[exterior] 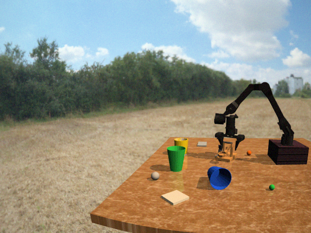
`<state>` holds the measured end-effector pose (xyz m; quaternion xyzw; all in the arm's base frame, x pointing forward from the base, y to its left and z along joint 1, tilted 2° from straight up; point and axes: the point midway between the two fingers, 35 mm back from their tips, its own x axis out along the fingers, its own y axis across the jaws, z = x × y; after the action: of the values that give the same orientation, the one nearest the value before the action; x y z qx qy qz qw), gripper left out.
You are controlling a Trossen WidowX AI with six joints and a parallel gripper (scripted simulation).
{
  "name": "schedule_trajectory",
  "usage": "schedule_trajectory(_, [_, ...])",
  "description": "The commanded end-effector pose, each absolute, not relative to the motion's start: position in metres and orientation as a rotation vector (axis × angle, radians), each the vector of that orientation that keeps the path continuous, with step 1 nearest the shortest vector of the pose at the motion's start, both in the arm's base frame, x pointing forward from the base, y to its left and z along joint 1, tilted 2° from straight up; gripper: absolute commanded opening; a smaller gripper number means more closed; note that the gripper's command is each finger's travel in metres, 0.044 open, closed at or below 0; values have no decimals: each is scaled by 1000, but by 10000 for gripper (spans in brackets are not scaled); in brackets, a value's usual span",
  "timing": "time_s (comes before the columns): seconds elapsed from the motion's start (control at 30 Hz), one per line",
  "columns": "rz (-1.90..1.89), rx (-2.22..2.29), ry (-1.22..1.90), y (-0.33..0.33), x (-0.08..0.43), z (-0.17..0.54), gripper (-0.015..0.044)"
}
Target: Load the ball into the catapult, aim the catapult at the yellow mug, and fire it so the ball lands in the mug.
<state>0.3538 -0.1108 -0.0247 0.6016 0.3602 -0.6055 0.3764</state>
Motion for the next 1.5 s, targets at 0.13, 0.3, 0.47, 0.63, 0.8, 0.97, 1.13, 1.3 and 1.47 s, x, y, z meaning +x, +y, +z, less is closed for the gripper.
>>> schedule_trajectory(0.13, [-1563,1536,936,-109,349,-41,440])
schedule_trajectory(0.3, [-1563,1536,936,-109,349,-42,440])
schedule_trajectory(0.47, [-1557,1536,928,-110,351,-40,414])
schedule_trajectory(0.63, [-1557,1536,928,-110,351,-40,282])
schedule_trajectory(0.8, [-1557,1536,928,-110,351,-40,171])
schedule_trajectory(0.97, [-1557,1536,928,-110,351,-40,137])
schedule_trajectory(1.13, [-1560,1535,931,-110,351,-1,26])
schedule_trajectory(1.3, [-1557,1530,936,-109,350,11,0])
schedule_trajectory(1.47, [-1455,1428,1027,-109,350,10,0])
